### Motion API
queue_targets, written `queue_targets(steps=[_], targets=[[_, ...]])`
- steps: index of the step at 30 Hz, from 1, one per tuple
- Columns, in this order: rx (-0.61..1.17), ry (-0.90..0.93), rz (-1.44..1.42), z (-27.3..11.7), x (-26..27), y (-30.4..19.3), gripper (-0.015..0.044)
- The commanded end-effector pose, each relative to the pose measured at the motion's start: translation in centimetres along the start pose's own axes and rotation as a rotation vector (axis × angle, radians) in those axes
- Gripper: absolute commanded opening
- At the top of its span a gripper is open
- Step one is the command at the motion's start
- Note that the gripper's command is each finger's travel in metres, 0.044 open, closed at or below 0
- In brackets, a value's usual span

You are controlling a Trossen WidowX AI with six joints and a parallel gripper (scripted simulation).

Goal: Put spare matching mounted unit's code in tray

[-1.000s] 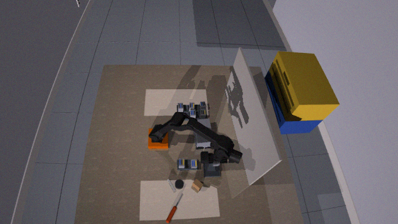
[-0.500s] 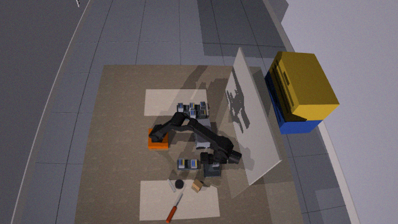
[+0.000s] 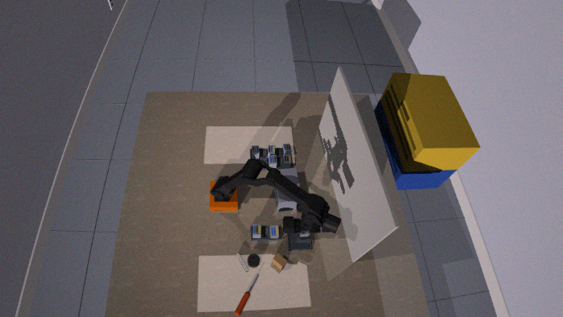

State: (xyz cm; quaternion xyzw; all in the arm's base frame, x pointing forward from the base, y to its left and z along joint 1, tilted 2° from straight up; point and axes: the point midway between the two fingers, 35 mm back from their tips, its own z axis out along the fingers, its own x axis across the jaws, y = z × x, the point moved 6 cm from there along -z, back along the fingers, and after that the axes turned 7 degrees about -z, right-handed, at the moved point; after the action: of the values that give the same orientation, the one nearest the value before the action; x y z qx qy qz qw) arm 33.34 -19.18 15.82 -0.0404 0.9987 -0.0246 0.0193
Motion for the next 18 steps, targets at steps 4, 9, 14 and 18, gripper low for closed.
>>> queue_targets(steps=[4,9,14,18], targets=[[-0.005,-0.002,-0.004,0.6,0.0,0.1,0.0000],[-0.005,-0.002,-0.004,1.0,0.1,0.1,0.0000],[-0.005,-0.002,-0.004,1.3,0.1,0.1,0.0000],[-0.005,-0.002,-0.004,1.6,0.1,0.1,0.0000]])
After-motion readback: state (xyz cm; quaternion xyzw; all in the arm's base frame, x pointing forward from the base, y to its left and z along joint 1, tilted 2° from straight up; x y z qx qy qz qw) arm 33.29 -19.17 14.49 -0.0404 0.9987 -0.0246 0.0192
